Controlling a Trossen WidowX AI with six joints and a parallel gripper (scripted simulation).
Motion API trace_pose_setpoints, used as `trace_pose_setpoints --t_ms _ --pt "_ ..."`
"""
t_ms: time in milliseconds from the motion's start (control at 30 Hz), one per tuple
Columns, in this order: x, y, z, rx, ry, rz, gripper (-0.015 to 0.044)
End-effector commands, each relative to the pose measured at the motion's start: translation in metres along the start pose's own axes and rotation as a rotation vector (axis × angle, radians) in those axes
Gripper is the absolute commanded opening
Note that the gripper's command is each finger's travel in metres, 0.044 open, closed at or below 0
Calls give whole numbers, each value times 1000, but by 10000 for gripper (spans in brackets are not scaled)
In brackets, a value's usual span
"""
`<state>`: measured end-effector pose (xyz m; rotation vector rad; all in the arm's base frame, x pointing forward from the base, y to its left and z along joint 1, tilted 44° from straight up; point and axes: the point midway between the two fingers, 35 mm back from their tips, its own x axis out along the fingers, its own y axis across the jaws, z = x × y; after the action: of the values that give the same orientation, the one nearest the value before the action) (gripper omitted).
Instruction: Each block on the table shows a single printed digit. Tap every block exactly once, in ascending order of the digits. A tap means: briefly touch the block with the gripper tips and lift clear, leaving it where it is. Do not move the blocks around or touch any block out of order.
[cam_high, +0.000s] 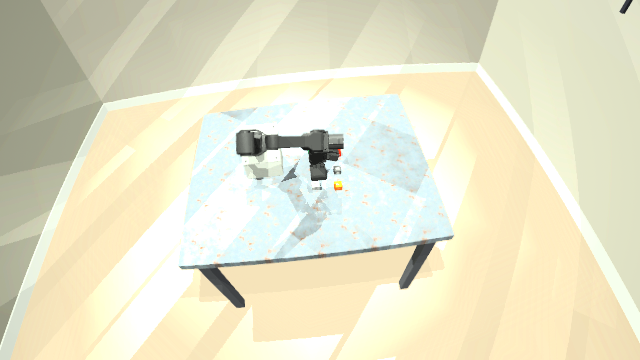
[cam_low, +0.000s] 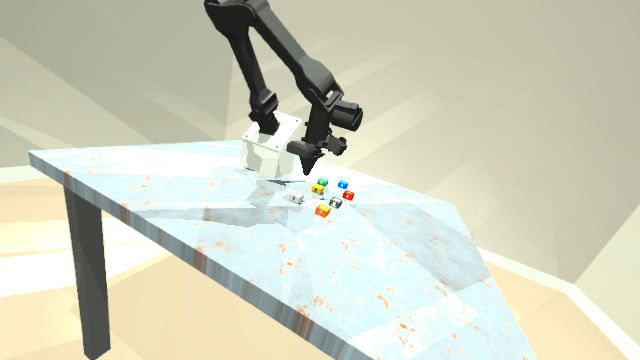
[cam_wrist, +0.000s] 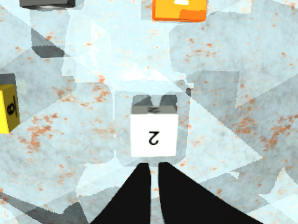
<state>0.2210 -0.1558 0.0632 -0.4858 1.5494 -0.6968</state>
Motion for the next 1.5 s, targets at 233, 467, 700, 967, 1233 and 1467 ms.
trace_pose_setpoints --t_ms 233,467,700,967,1233,1467 --pt "-43 -3 0 13 -15 -11 20" --pt "-49 56 53 -4 -19 7 20" --pt "-48 141 93 -1 -19 3 20" --pt "-45 171 103 18 -19 -4 20" --pt "37 170 105 18 -19 -7 20" --pt "39 170 105 18 -19 -7 20"
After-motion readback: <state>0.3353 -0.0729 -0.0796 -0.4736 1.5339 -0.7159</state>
